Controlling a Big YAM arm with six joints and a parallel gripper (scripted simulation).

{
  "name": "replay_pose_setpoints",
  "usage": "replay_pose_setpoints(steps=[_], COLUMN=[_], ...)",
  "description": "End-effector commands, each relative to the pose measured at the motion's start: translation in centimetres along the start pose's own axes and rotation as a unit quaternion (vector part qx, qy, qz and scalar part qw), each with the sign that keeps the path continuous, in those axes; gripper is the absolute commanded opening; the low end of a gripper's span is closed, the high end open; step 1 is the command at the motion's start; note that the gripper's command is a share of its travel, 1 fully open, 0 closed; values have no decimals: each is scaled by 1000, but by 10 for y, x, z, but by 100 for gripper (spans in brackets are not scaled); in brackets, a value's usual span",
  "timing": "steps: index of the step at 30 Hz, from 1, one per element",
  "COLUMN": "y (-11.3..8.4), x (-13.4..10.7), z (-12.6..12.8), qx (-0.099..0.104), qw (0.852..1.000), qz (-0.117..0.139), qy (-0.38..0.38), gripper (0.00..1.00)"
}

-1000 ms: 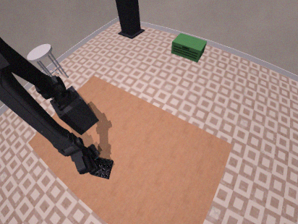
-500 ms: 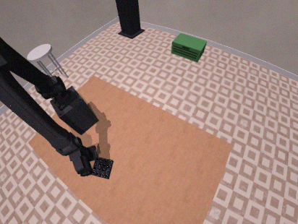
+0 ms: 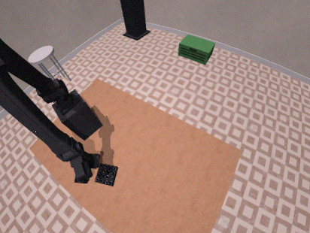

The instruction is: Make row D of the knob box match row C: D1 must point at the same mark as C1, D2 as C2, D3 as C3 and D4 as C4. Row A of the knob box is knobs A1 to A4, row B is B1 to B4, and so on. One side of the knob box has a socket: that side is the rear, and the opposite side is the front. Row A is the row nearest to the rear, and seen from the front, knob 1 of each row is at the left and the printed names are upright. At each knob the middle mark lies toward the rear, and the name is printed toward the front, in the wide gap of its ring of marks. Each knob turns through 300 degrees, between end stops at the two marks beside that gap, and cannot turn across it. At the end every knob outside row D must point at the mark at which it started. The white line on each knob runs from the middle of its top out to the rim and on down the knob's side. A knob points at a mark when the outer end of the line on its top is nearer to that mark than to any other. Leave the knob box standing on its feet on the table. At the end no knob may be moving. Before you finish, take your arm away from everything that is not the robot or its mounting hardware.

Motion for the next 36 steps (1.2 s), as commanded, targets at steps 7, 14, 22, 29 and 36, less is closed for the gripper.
replay_pose_setpoints(steps=[7, 14, 22, 29, 36], y=[-10, -9, -9, -9, -9], x=[6, 5, 5, 5, 5], z=[0, 0, 0, 0, 0], qx=[5, 4, 4, 4, 4], qw=[995, 995, 995, 995, 995], qz=[-7, -6, -6, -6, -6], qy=[103, 103, 101, 101, 101], gripper=[18, 18, 18, 18, 18])
Point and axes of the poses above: the point where the finger pads meet when closed, its own y axis out along the fingers, its own z axis across the jaws, x = y × z, the point moved 3 cm from there along -y, back along the fingers, and after that the axes turned 8 degrees about y, right-handed, at the moved point
